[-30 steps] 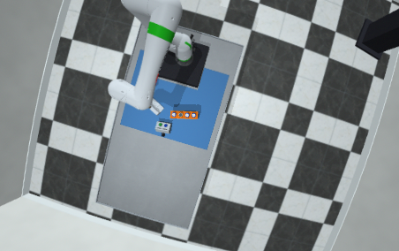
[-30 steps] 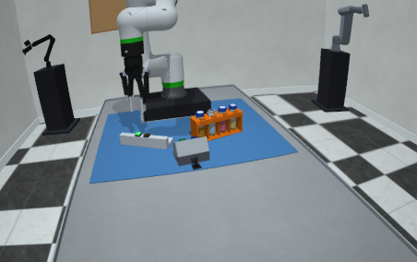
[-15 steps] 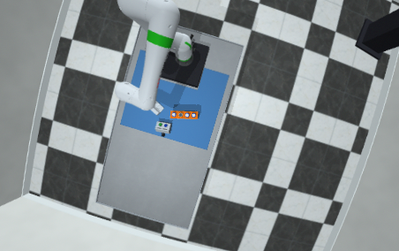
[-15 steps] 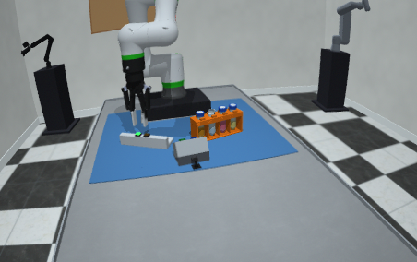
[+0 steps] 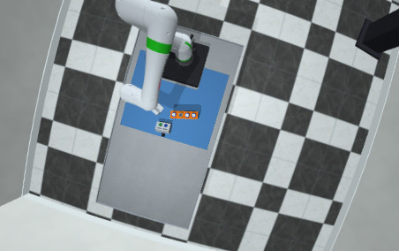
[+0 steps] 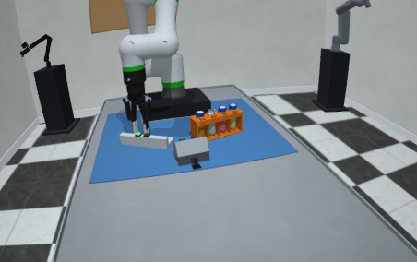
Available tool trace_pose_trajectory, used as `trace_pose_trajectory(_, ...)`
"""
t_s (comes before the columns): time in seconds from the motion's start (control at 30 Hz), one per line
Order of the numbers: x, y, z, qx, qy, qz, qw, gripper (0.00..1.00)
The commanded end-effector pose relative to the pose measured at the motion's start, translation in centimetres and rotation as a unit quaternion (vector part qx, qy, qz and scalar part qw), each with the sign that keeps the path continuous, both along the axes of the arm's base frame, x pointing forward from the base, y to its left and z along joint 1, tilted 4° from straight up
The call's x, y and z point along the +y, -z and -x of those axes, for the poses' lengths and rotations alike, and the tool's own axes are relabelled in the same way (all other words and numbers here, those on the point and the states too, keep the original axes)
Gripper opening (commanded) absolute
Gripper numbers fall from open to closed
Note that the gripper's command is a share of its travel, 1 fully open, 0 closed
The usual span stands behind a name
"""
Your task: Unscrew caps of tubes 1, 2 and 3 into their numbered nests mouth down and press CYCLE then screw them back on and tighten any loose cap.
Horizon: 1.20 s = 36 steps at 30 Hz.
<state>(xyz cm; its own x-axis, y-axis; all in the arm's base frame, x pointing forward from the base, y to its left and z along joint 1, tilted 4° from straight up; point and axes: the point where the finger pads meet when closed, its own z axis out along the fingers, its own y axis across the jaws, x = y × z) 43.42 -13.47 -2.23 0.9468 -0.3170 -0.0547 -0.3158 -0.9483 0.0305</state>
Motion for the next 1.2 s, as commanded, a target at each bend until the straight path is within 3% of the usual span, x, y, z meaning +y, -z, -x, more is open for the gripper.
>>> trace_pose_trajectory(0.0,-0.01,0.09,-0.01,0.000,0.000,0.000,1.000,0.29)
trace_pose_trajectory(0.8,-0.01,0.98,0.07,0.000,0.000,0.000,1.000,0.29)
trace_pose_trajectory(0.83,-0.01,0.98,0.07,0.000,0.000,0.000,1.000,0.00)
trace_pose_trajectory(1.17,-0.01,0.98,0.07,0.000,0.000,0.000,1.000,0.00)
